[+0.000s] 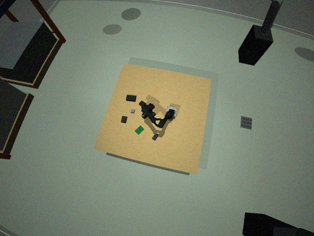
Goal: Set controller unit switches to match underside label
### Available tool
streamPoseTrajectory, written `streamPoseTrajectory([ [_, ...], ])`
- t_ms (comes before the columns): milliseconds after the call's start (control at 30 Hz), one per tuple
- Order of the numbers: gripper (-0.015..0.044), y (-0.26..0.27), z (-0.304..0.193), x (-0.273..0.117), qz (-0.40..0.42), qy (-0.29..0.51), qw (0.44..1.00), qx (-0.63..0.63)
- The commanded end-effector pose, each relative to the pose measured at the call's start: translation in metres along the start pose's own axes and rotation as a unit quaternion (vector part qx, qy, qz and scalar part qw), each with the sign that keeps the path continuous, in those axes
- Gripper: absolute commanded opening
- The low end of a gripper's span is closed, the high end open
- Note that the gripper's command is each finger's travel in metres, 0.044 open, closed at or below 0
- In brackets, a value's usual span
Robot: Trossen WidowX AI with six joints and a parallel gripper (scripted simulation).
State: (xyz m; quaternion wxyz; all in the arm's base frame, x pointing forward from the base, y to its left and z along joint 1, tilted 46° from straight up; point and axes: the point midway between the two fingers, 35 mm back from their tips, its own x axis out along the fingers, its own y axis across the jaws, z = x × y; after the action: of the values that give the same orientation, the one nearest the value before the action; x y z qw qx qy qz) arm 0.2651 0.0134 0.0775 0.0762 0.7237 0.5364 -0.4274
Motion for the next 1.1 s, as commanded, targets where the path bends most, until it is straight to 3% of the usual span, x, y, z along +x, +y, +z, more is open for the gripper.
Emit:
streamPoseTrajectory([
  [0, 0.021, 0.0006, 0.0002, -0.0027, 0.001, -0.003, 1.0, -0.004],
  [267, 0.0, 0.0006, 0.0002, -0.0027, 0.001, -0.003, 1.0, -0.004],
  [633, 0.0, 0.0006, 0.0002, -0.0027, 0.001, -0.003, 1.0, -0.004],
  [1067, 0.0341, 0.0004, -0.0006, -0.0024, 0.001, 0.0, 1.0, -0.001],
])
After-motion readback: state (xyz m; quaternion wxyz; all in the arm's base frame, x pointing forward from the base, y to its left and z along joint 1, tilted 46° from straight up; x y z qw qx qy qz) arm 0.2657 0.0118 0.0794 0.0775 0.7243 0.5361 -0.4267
